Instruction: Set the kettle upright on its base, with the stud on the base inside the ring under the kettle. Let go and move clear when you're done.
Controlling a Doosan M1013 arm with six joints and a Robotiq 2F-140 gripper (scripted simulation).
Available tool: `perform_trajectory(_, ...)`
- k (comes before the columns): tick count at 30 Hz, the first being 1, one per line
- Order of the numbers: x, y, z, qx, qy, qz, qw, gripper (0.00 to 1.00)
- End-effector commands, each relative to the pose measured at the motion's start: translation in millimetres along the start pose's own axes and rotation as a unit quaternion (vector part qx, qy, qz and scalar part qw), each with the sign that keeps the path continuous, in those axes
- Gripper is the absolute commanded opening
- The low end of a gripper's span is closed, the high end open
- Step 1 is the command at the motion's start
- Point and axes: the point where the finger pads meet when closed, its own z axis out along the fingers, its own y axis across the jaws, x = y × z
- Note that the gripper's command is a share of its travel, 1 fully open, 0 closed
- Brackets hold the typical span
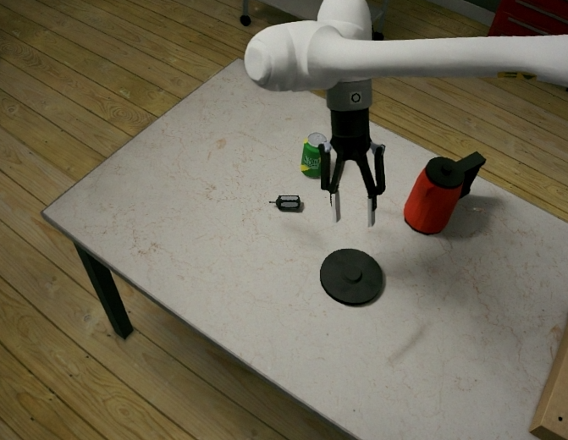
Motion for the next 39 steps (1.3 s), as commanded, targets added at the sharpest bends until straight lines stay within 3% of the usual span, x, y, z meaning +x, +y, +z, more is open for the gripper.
perform_trajectory(1, -4, 9, -7, 0.011, 0.02, -0.066, 0.998, 0.52)
perform_trajectory(7, -10, 26, -20, 0.02, 0.059, -0.182, 0.981, 0.52)
perform_trajectory(9, -10, 26, -20, 0.02, 0.059, -0.182, 0.981, 0.52)
perform_trajectory(13, -13, 37, -28, 0.022, 0.085, -0.256, 0.963, 0.52)
perform_trajectory(24, -20, 65, -49, 0.013, 0.152, -0.431, 0.889, 0.52)
perform_trajectory(26, -20, 65, -49, 0.013, 0.152, -0.431, 0.889, 0.52)
perform_trajectory(39, -26, 91, -69, -0.012, 0.208, -0.573, 0.793, 0.52)
